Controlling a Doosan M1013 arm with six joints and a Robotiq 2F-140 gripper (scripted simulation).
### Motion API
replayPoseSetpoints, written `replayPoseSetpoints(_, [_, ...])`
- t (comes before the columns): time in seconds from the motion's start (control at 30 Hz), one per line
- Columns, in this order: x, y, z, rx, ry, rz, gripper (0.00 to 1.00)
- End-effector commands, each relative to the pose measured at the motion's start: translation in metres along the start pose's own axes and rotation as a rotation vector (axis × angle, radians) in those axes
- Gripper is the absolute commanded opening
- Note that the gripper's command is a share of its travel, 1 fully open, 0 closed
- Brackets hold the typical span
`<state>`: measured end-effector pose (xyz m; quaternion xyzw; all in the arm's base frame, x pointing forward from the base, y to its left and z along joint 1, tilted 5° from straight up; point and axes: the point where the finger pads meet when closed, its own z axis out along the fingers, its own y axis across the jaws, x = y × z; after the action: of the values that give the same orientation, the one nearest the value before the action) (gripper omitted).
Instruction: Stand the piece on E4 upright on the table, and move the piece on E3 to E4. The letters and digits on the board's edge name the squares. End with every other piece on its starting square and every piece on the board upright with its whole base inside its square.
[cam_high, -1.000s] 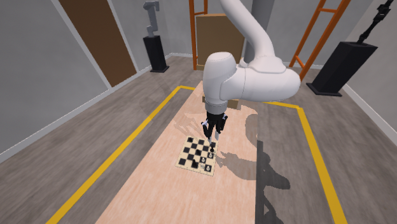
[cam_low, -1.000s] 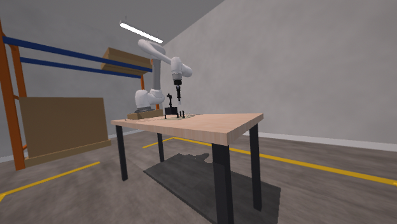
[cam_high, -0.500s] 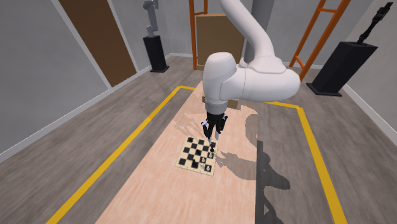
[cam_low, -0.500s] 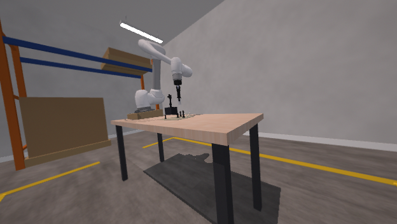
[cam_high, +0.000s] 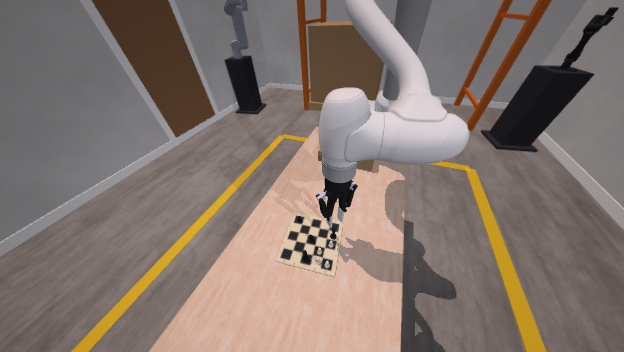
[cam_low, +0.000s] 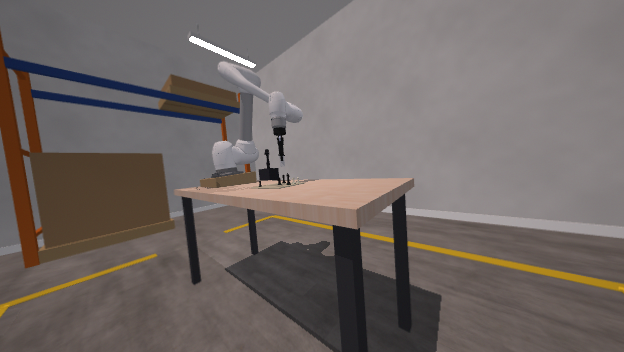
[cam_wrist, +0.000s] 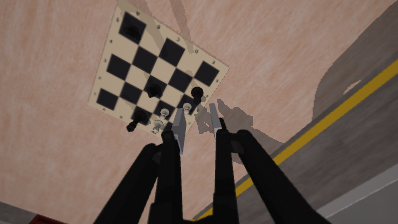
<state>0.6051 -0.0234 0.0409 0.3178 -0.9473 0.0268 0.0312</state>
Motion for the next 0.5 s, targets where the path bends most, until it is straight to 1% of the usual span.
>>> replayPoseSetpoints(0.0, [0.000, 0.000, 0.003, 0.000, 0.000, 0.000, 0.25])
replayPoseSetpoints(0.33, [0.000, 0.000, 0.019, 0.000, 0.000, 0.000, 0.25])
replayPoseSetpoints(0.47, [0.000, 0.000, 0.022, 0.000, 0.000, 0.000, 0.25])
